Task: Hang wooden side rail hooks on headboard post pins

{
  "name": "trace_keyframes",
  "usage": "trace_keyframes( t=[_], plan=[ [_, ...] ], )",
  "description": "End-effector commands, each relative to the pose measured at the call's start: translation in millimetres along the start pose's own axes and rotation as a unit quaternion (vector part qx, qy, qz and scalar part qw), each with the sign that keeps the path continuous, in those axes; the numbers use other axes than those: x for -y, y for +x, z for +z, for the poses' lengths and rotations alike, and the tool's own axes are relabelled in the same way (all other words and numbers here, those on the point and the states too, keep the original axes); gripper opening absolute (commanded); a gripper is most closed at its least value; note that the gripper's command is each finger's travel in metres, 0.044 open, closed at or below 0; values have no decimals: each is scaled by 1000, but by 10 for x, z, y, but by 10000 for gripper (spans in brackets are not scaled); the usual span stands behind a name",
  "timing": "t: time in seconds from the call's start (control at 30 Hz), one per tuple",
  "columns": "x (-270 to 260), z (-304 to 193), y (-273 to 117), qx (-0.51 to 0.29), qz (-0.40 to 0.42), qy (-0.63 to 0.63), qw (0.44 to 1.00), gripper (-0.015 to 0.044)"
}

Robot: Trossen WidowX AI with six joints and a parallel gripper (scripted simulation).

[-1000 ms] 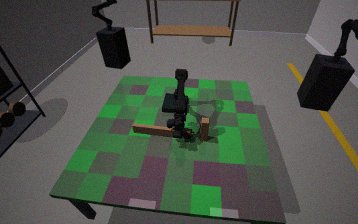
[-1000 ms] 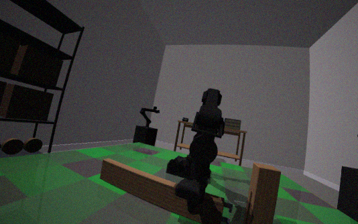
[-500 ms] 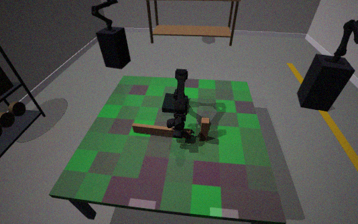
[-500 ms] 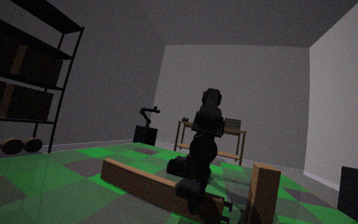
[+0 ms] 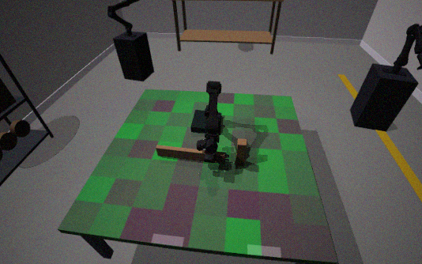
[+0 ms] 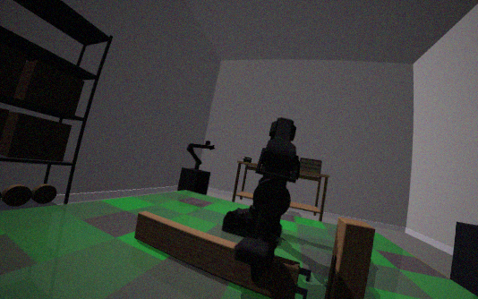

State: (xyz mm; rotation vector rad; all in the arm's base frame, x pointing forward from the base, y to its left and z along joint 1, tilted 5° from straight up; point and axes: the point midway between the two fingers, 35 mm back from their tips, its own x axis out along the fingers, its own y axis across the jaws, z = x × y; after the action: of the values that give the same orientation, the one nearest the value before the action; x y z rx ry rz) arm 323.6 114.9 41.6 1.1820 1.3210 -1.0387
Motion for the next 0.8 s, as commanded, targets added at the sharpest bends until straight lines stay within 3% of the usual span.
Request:
trace_keyframes(
  t=[0.0, 0.77],
  plan=[
    [-14, 1, -51, 1, 5, 3, 1000, 0],
    [-13, 1, -90, 1, 5, 3, 1000, 0]
  ],
)
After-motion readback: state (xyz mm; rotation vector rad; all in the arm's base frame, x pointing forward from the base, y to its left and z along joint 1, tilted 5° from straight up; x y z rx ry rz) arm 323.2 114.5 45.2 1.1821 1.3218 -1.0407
